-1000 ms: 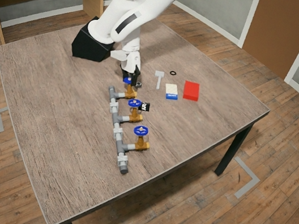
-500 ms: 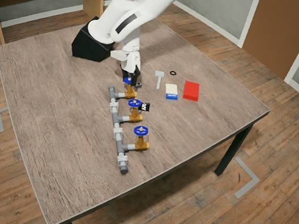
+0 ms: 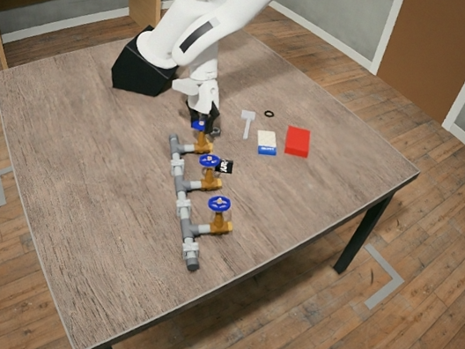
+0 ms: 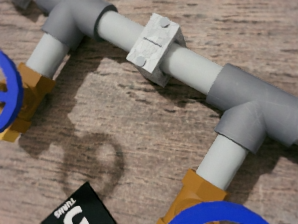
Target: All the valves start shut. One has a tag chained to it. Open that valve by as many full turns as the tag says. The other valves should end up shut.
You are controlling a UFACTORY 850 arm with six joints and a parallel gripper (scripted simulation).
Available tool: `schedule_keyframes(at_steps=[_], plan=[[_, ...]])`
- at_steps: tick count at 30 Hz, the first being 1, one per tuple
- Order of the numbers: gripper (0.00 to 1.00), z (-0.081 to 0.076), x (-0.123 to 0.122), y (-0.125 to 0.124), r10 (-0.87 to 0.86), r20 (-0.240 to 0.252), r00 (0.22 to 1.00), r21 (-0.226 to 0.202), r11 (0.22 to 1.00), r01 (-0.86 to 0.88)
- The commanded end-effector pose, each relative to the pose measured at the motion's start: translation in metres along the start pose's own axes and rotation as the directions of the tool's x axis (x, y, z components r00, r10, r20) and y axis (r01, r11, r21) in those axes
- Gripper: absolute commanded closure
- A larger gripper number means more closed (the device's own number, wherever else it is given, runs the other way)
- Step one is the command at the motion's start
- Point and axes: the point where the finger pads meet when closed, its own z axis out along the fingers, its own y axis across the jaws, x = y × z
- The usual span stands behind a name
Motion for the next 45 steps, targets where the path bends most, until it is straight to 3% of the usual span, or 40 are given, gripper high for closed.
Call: schedule_keyframes(at_steps=[1,10,22,24,25,29,39,41,42,45], plan=[[1.00,0.0000,0.0002,-0.0004,-0.101,-0.001,0.995,0.001,0.995,0.101],[1.00,0.0000,0.0002,-0.0004,-0.350,-0.002,0.937,0.001,0.937,0.350],[1.00,0.0000,0.0002,-0.0004,-0.797,0.006,0.603,0.000,0.603,0.797],[1.00,0.0000,0.0002,-0.0004,-0.797,0.006,0.603,0.000,0.603,0.797],[1.00,0.0000,0.0002,-0.0004,-0.869,0.004,0.494,0.000,0.494,0.869],[1.00,0.0000,0.0002,-0.0004,-0.936,0.012,0.352,0.003,0.352,0.936],[1.00,0.0000,0.0002,-0.0004,-0.996,0.025,-0.088,0.017,-0.087,0.996],[1.00,0.0000,0.0002,-0.0004,-0.996,0.025,-0.088,0.017,-0.087,0.996],[1.00,0.0000,0.0002,-0.0004,-0.976,0.023,-0.217,0.020,-0.216,0.976],[1.00,0.0000,0.0002,-0.0004,-0.945,0.024,-0.327,0.026,-0.326,0.945]])
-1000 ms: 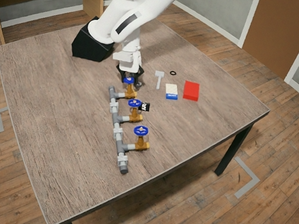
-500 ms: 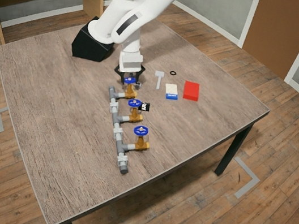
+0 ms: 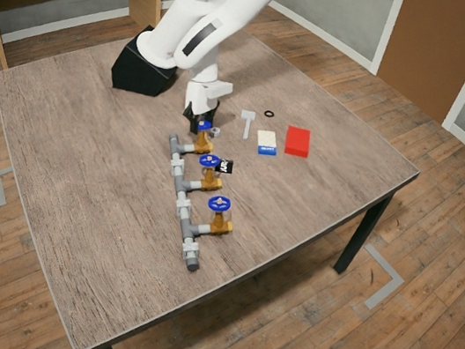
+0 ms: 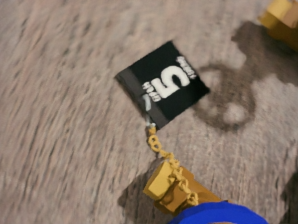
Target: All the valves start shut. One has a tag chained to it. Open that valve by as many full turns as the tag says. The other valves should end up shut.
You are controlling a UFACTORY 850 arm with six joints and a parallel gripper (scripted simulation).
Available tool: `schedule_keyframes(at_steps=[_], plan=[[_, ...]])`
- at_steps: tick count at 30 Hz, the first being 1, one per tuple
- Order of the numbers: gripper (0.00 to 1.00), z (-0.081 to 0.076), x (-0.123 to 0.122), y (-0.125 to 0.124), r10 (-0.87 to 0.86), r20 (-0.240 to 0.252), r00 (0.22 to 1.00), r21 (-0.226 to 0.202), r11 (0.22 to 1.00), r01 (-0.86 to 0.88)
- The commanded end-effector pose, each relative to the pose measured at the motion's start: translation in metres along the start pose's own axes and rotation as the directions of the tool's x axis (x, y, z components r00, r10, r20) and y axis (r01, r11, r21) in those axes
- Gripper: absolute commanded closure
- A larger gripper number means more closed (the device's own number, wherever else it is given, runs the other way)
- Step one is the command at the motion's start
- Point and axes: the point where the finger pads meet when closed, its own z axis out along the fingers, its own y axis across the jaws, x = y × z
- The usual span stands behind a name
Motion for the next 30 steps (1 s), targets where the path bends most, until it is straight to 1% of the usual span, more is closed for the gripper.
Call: schedule_keyframes(at_steps=[1,6,11,13,14,17,20,23,25,30], plan=[[1.00,-0.0001,0.0004,0.0002,-0.275,-0.011,0.961,-0.027,0.961,0.275],[1.00,-0.0001,0.0004,0.0002,-0.480,-0.002,0.877,-0.025,0.877,0.480],[1.00,-0.0001,0.0004,0.0002,-0.661,0.005,0.751,-0.024,0.750,0.661],[1.00,-0.0001,0.0004,0.0002,-0.661,0.005,0.751,-0.024,0.750,0.661],[1.00,-0.0001,0.0004,0.0002,-0.752,0.007,0.660,-0.029,0.659,0.751],[1.00,-0.0001,0.0004,0.0002,-0.820,0.010,0.572,-0.032,0.571,0.820],[1.00,-0.0001,0.0004,0.0002,-0.886,0.015,0.463,-0.041,0.462,0.886],[1.00,-0.0001,0.0004,0.0002,-0.937,0.024,0.350,-0.060,0.348,0.936],[1.00,-0.0001,0.0004,0.0002,-0.942,0.025,0.335,-0.062,0.333,0.941],[1.00,-0.0001,0.0004,0.0002,-0.943,0.025,0.332,-0.062,0.330,0.942]])
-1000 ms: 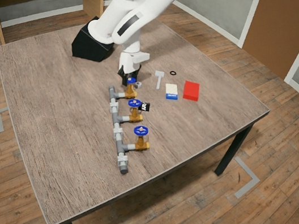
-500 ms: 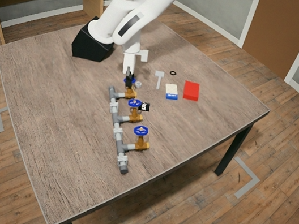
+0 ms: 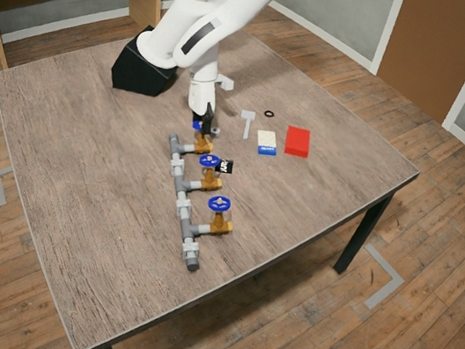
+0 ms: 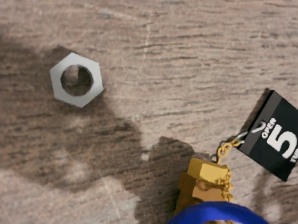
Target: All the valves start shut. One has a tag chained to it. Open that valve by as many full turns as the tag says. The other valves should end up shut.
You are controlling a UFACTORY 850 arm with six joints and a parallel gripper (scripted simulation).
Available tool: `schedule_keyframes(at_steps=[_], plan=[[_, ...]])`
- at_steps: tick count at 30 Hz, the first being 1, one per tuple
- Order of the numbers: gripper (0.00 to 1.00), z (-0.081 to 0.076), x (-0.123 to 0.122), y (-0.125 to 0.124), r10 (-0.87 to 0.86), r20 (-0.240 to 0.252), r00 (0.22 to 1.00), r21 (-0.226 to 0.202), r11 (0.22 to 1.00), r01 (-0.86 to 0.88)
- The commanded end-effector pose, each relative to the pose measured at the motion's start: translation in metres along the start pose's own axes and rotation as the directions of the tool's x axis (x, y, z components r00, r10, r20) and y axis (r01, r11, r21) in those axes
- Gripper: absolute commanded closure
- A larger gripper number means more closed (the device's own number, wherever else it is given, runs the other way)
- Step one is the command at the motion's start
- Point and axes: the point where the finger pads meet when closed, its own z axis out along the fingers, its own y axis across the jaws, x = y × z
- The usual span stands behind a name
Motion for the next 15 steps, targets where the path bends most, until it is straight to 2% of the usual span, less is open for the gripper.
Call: schedule_keyframes(at_steps=[1,7,8,15], plan=[[1.00,0.0001,0.0000,0.0004,-0.038,0.014,0.999,-0.033,0.999,0.038],[1.00,0.0001,0.0000,0.0004,-0.038,0.014,0.999,-0.033,0.999,0.038],[0.00,0.0001,0.0000,0.0004,-0.038,0.014,0.999,-0.033,0.999,0.038],[0.00,0.0001,0.0000,0.0004,-0.038,0.014,0.999,-0.033,0.999,0.038]])
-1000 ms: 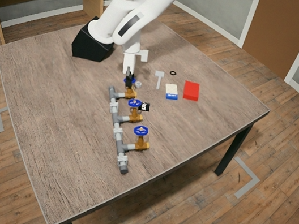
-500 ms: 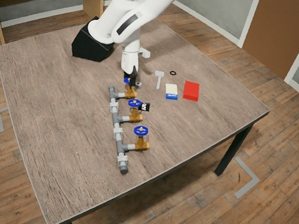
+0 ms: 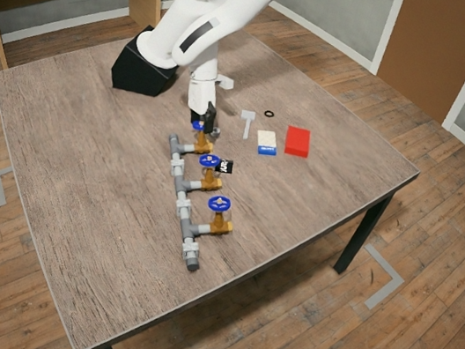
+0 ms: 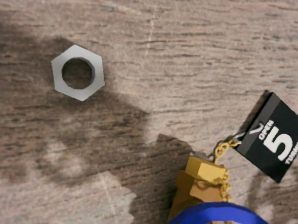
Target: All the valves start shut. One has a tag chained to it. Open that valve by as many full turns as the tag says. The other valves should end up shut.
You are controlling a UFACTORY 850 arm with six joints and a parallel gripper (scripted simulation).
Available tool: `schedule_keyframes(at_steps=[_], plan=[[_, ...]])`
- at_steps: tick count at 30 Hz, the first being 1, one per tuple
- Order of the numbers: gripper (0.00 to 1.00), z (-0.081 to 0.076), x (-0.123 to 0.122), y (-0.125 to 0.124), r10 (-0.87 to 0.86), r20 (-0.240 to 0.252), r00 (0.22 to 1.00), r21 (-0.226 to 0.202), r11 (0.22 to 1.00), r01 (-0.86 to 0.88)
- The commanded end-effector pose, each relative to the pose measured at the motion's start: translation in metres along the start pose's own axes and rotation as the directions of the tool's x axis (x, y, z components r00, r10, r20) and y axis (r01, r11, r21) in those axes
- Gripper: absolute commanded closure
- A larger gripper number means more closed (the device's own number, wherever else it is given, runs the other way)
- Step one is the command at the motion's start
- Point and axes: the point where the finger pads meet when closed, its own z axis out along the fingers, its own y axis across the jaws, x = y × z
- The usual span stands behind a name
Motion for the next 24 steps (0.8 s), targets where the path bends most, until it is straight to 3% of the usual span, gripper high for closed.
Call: schedule_keyframes(at_steps=[1,24], plan=[[0.00,-0.0001,-0.0001,0.0004,0.000,0.000,1.000,-0.001,1.000,0.000],[0.00,-0.0001,-0.0001,0.0004,0.030,0.000,1.000,-0.001,1.000,-0.030]])
